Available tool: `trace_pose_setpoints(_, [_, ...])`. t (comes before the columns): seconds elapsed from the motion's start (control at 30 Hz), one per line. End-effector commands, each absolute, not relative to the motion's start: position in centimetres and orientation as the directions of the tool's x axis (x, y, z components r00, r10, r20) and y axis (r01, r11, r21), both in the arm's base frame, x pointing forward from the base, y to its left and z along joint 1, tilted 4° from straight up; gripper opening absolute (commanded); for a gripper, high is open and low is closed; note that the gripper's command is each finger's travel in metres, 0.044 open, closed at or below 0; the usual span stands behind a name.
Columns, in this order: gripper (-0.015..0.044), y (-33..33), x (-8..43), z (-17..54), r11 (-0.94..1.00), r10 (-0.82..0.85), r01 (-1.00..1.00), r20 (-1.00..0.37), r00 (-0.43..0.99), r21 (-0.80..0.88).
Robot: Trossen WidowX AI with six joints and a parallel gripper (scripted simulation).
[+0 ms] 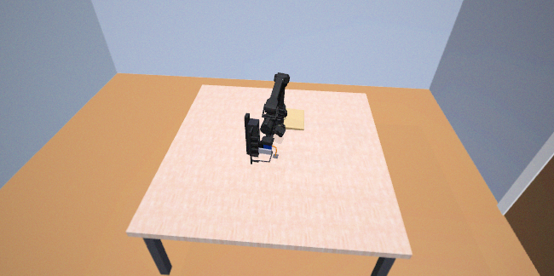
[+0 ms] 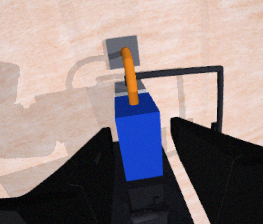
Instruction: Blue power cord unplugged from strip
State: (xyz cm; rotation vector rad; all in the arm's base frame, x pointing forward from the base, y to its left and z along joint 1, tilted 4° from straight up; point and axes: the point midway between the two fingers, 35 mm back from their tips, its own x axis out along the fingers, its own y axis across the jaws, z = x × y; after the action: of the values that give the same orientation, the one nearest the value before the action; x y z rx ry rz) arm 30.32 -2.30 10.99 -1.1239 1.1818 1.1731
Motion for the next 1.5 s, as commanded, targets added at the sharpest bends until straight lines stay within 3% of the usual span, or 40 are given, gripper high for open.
trace_pose_setpoints(0.0, [0.016,-2.6,30.2,10.8,0.067,0.063,-0.998,-0.998,0.017,-0.013])
trace_pose_setpoints(0.53, [0.016,-2.6,30.2,9.7,0.067,0.063,-0.998,-0.998,0.017,-0.013])
trace_pose_setpoints(0.63, [0.0081,-2.6,30.3,9.9,0.07,0.06,-0.997,-0.998,0.022,-0.018])
trace_pose_setpoints(0.97, [0.0,-2.6,30.3,9.9,0.07,0.06,-0.997,-0.998,0.022,-0.018])
trace_pose_setpoints(1.47, [0.0,-0.5,30.7,10.1,0.07,0.063,-0.997,-0.998,0.022,-0.017])
